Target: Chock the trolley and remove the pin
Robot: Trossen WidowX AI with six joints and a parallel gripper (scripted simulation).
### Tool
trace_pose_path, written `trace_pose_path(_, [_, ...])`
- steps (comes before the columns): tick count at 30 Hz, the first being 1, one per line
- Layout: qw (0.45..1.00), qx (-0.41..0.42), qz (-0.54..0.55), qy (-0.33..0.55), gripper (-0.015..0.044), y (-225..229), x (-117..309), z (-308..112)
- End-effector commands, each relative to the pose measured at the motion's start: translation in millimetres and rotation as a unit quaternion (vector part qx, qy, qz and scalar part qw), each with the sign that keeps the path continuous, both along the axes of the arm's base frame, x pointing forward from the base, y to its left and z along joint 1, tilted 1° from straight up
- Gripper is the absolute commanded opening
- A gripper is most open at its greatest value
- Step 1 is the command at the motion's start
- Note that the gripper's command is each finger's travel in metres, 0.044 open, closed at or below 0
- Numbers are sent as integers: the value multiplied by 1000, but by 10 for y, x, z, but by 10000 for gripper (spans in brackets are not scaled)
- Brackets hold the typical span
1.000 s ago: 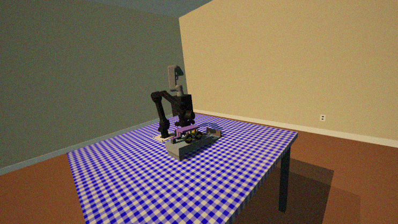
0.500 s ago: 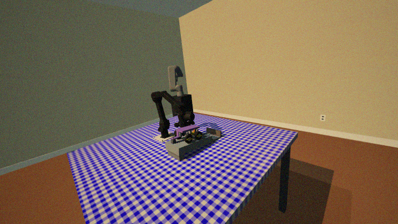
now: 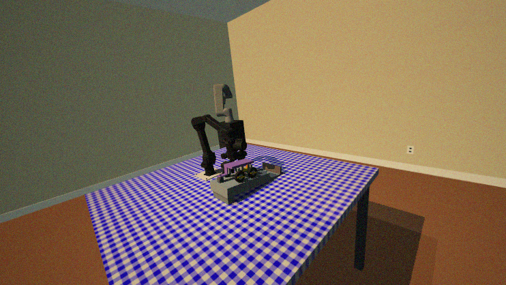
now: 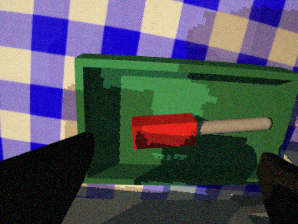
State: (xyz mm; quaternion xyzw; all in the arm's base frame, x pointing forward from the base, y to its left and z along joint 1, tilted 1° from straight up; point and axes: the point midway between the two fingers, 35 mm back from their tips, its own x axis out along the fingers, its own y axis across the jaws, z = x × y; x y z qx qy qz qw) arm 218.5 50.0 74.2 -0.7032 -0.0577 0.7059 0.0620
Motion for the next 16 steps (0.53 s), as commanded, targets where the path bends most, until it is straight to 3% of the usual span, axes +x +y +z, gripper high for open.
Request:
trace_pose_path(1, [1000,2,2,-2,419,3,2,98])
trace_pose_path(2, [1000,2,2,-2,440,2,3,138])
trace_pose_path(16, [1000,2,2,-2,440,5,15,616])
